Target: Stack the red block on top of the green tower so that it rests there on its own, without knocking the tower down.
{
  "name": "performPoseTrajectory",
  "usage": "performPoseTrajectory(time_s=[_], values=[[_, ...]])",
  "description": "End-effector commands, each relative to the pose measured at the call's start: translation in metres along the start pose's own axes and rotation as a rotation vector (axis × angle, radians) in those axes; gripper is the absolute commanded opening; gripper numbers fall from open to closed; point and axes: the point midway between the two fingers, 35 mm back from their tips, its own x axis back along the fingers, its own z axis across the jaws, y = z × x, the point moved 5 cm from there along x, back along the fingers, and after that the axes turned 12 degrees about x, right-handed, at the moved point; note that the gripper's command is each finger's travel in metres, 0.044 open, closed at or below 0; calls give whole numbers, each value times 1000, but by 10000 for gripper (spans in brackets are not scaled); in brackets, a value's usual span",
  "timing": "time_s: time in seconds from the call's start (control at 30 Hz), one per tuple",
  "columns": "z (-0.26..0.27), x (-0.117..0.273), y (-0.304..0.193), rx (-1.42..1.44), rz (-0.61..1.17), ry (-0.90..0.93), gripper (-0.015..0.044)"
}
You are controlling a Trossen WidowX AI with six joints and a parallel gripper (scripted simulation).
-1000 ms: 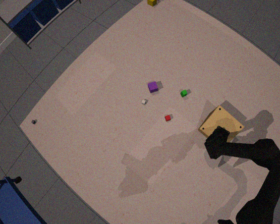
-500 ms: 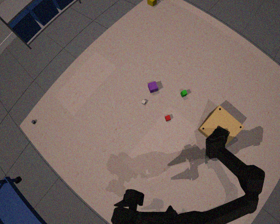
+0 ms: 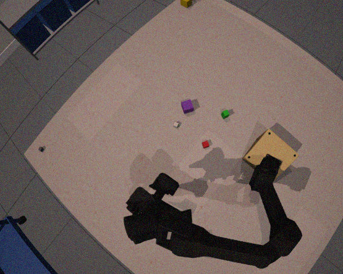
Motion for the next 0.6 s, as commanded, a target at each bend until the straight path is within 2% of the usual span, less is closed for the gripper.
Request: performPoseTrajectory(time_s=[0.0,0.27,0.57], values=[[-40,-24,-4,-47,95,-84,440],[-134,-50,-24,-195,290,-217,440],[-221,-51,-65,-427,479,-246,440]])
